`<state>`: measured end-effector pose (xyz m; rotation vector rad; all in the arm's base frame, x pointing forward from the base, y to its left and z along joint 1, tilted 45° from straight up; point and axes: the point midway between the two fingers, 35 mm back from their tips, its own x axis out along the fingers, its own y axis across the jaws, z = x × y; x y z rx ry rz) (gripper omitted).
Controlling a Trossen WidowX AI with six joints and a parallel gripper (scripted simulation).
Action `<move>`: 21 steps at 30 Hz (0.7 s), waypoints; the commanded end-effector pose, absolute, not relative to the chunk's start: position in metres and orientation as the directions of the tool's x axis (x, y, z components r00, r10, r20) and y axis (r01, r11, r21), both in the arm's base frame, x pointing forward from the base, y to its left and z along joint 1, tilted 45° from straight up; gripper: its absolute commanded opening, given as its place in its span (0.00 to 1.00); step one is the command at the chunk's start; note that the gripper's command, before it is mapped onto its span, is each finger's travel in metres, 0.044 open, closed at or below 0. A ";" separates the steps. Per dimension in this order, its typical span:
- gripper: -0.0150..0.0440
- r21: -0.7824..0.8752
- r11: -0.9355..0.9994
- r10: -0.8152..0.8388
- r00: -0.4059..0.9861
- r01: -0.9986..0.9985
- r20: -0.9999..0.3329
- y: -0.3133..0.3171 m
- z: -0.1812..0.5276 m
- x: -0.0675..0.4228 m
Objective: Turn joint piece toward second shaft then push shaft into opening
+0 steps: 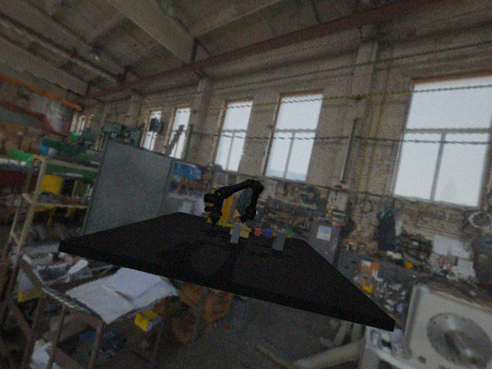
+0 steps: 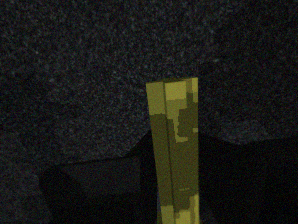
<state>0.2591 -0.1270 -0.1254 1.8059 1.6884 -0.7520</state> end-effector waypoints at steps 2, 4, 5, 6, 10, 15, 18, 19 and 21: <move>0.25 0.018 -0.062 0.691 0.056 0.998 -0.721 -0.121 -0.120 0.260; 0.25 0.017 -0.062 0.691 0.056 0.998 -0.721 -0.119 -0.118 0.260; 0.25 0.017 -0.062 0.691 0.056 0.998 -0.721 -0.117 -0.117 0.260; 0.25 0.017 -0.062 0.691 0.056 0.998 -0.721 -0.116 -0.116 0.260; 0.25 0.017 -0.062 0.691 0.056 0.998 -0.720 -0.112 -0.111 0.260; 0.25 0.017 -0.062 0.692 0.056 0.998 -0.720 -0.106 -0.106 0.260; 0.25 0.017 -0.062 0.692 0.056 0.998 -0.720 -0.103 -0.103 0.260; 0.25 0.017 -0.062 0.692 0.055 0.998 -0.720 -0.102 -0.102 0.260; 0.25 0.017 -0.062 0.692 0.055 0.998 -0.720 -0.100 -0.100 0.261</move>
